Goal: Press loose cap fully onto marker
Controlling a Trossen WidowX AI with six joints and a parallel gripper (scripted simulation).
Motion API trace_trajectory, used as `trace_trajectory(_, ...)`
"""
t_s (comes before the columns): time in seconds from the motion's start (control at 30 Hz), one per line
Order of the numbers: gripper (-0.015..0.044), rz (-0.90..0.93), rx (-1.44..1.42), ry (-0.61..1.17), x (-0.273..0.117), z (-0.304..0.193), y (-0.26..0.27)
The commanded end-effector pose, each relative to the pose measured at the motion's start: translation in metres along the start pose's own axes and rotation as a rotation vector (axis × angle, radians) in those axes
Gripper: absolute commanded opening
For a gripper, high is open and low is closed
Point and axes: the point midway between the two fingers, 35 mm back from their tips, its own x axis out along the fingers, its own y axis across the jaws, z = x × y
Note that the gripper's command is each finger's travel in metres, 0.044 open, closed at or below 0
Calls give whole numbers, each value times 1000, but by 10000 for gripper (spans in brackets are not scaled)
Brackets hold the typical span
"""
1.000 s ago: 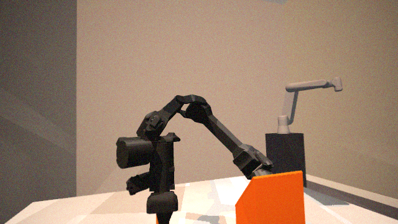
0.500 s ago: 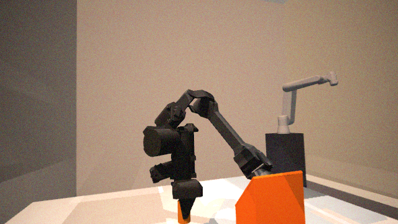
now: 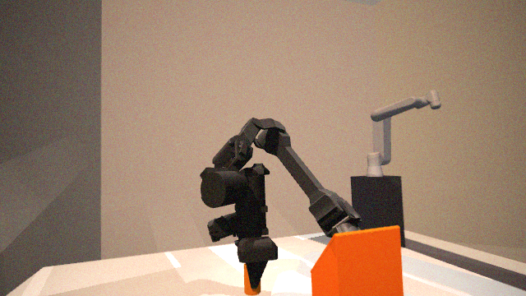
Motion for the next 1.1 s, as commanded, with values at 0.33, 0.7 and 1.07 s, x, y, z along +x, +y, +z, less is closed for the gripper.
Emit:
trace_trajectory(0.33,0,-1,-5,1,22,0,0)
trace_trajectory(0.7,0,-2,-5,1,40,-1,0)
trace_trajectory(1.07,0,-4,-5,1,53,-1,-1)
